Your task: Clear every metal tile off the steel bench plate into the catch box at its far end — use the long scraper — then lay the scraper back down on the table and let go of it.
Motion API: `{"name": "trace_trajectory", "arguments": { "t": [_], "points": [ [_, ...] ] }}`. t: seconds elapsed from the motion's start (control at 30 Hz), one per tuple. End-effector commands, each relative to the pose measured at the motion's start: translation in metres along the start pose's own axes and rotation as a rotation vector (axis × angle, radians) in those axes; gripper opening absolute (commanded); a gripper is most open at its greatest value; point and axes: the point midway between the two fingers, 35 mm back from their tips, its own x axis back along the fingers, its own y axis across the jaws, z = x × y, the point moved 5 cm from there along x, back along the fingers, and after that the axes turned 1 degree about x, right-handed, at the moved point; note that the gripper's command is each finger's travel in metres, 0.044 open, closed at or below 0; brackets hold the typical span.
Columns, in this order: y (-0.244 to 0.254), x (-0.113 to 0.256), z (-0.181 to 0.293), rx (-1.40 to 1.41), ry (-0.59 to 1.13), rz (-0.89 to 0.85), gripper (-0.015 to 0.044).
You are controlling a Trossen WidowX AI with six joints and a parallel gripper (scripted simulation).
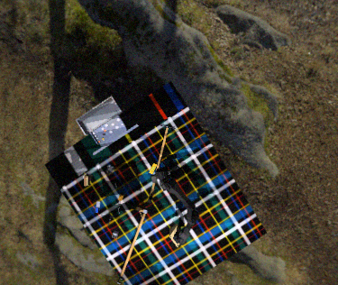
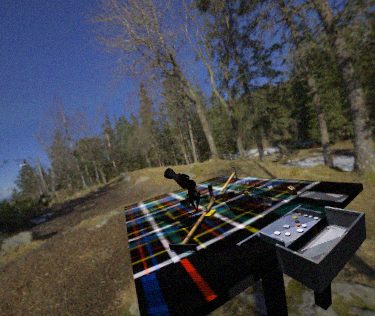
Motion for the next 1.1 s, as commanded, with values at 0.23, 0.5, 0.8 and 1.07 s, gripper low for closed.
{"name": "trace_trajectory", "arguments": {
  "t": [0.23, 0.5, 0.8, 1.07],
  "points": [
    [-0.001, -0.017, 0.009, 0.009, 0.011, 0.001, 0.0],
    [0.004, -0.018, 0.004, 0.008, 0.011, 0.0, 0.0],
    [0.012, -0.019, -0.001, 0.007, 0.01, 0.0, 0.0],
    [0.018, -0.02, -0.005, 0.005, 0.01, -0.001, 0.0]
  ]
}}
